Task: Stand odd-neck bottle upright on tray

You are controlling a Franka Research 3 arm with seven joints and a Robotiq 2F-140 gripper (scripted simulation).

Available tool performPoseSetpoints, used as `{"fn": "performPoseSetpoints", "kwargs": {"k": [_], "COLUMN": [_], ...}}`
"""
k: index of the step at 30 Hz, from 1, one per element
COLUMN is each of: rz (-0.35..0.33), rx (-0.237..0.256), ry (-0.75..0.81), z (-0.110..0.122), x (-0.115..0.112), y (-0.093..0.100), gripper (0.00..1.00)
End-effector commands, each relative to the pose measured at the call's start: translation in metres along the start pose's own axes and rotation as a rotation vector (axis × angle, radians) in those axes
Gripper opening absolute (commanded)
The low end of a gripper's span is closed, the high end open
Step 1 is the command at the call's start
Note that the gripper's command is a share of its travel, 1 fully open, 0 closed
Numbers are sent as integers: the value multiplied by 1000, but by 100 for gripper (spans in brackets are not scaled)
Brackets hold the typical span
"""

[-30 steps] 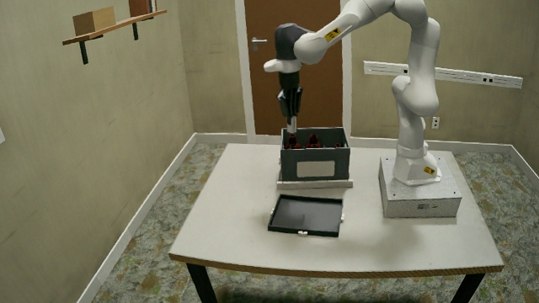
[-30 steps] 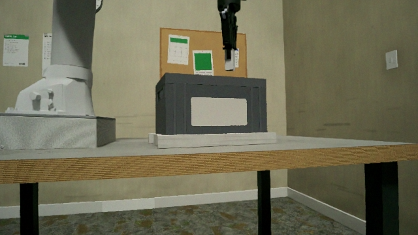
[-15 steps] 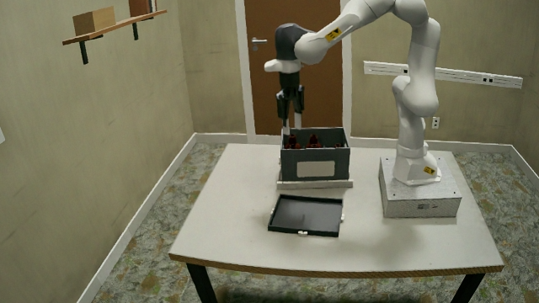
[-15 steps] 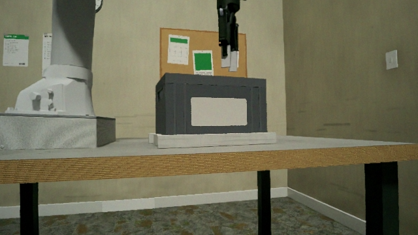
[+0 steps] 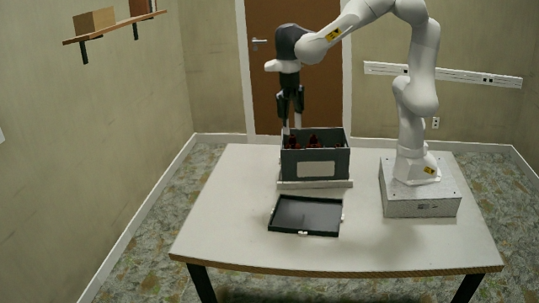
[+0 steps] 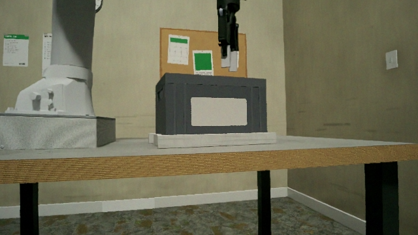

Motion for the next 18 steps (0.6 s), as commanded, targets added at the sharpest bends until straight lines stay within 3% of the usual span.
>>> {"fn": "performPoseSetpoints", "kwargs": {"k": [1, 18], "rz": [4, 4], "rx": [0, 0], "ry": [-4, -4], "z": [0, 0], "x": [0, 0], "y": [0, -4], "gripper": [44, 44]}}
Point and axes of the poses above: the point where the finger pads meet when closed, its own y axis back along the fingers, its own z axis across the jaws, x = y × z, the point moved 2 cm from there along y, back along the fingers, and after that the axes turned 6 degrees about -y, right-handed, at the moved point
